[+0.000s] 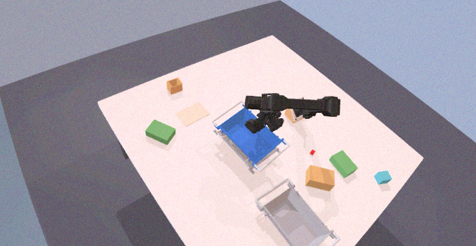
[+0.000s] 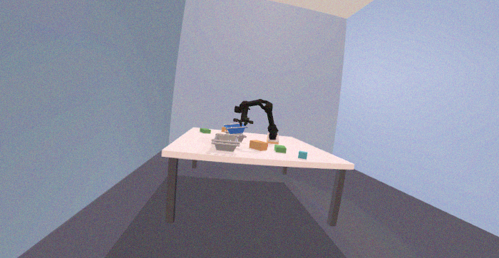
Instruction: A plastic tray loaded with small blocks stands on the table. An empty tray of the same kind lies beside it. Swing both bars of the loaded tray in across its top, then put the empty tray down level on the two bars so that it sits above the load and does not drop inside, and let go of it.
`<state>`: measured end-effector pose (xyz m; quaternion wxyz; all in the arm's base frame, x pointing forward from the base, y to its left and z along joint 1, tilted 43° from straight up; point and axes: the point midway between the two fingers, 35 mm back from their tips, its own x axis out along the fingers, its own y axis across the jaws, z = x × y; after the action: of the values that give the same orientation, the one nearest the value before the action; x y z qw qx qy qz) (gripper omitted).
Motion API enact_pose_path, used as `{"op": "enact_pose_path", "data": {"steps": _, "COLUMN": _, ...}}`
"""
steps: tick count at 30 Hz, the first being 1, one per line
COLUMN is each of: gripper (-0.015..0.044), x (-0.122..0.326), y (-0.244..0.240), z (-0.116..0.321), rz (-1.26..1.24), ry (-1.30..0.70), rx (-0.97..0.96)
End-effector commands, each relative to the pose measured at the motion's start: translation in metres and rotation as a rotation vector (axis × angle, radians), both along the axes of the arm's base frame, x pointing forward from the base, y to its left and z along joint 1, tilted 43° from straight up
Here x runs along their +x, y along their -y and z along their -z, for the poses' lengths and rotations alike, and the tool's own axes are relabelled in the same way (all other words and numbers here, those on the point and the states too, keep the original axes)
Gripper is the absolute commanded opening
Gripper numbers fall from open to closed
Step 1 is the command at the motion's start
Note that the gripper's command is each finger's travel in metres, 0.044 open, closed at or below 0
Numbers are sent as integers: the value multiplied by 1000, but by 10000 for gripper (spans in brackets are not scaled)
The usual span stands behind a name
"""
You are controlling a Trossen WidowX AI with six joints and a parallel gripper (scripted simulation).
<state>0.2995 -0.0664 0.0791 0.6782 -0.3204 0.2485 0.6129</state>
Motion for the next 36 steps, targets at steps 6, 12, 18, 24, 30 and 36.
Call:
{"op": "enact_pose_path", "data": {"steps": 6, "gripper": 0, "x": -4, "y": -3, "z": 5, "rz": -7, "ry": -33, "rx": -2}}
{"op": "enact_pose_path", "data": {"steps": 12, "gripper": 0, "x": -1, "y": -2, "z": 3, "rz": -2, "ry": -9, "rx": 0}}
{"op": "enact_pose_path", "data": {"steps": 18, "gripper": 0, "x": -5, "y": -7, "z": 11, "rz": -7, "ry": -33, "rx": -2}}
{"op": "enact_pose_path", "data": {"steps": 24, "gripper": 0, "x": -5, "y": -7, "z": 11, "rz": -7, "ry": -33, "rx": -2}}
{"op": "enact_pose_path", "data": {"steps": 30, "gripper": 0, "x": -5, "y": -7, "z": 11, "rz": -7, "ry": -33, "rx": -2}}
{"op": "enact_pose_path", "data": {"steps": 36, "gripper": 0, "x": -5, "y": -7, "z": 11, "rz": -7, "ry": -33, "rx": -2}}
